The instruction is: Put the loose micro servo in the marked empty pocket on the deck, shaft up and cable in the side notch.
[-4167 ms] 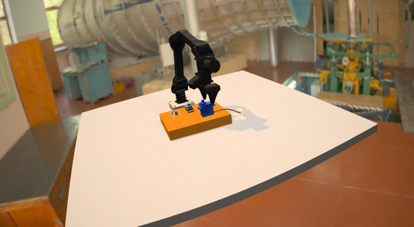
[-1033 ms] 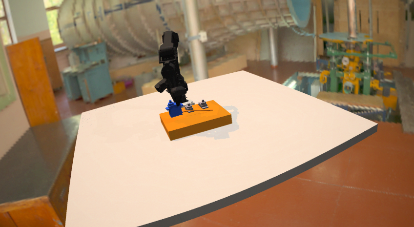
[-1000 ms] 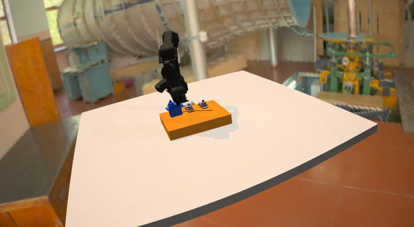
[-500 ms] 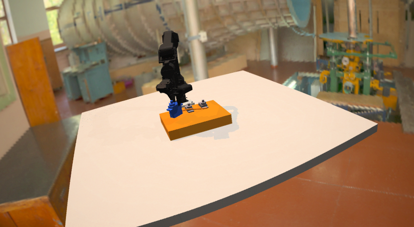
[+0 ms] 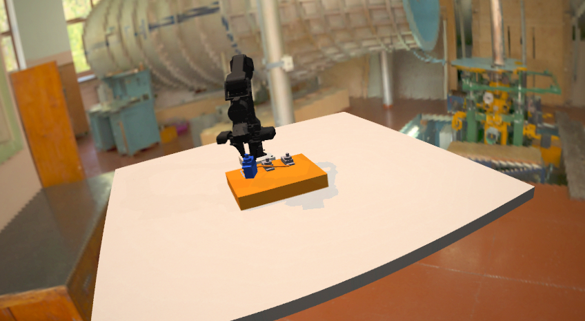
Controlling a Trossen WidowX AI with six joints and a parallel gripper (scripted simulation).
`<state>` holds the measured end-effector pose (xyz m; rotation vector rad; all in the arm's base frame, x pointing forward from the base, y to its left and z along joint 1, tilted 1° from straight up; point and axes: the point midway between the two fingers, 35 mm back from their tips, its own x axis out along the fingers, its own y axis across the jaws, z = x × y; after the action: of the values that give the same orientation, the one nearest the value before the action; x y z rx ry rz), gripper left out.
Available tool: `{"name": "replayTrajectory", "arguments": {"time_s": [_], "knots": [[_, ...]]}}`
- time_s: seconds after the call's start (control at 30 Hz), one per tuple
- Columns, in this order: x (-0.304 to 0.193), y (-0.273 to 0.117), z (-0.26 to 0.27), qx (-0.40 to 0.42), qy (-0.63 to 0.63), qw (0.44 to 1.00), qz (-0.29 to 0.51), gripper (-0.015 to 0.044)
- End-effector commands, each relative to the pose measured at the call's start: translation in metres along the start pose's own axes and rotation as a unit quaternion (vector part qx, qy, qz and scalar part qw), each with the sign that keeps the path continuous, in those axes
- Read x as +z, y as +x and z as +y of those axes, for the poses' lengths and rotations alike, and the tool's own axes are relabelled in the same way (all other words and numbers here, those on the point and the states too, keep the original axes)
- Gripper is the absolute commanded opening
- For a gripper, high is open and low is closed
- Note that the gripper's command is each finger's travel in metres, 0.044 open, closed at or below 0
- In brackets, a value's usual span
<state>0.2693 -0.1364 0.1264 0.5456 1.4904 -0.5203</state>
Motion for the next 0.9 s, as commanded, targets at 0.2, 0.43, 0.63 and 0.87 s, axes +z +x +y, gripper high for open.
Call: {"name": "replayTrajectory", "arguments": {"time_s": [0.2, 0.43, 0.63, 0.87], "knots": [[0.001, -0.001, 0.000, -0.001, -0.167, 0.986, -0.001, 0.0000], [0.001, -0.001, 0.000, -0.001, -0.243, 0.970, -0.001, 0.0000], [-0.005, -0.001, -0.004, -0.001, -0.243, 0.970, -0.001, 0.0000], [-0.032, -0.001, -0.018, -0.001, -0.243, 0.970, 0.000, 0.0000]]}}
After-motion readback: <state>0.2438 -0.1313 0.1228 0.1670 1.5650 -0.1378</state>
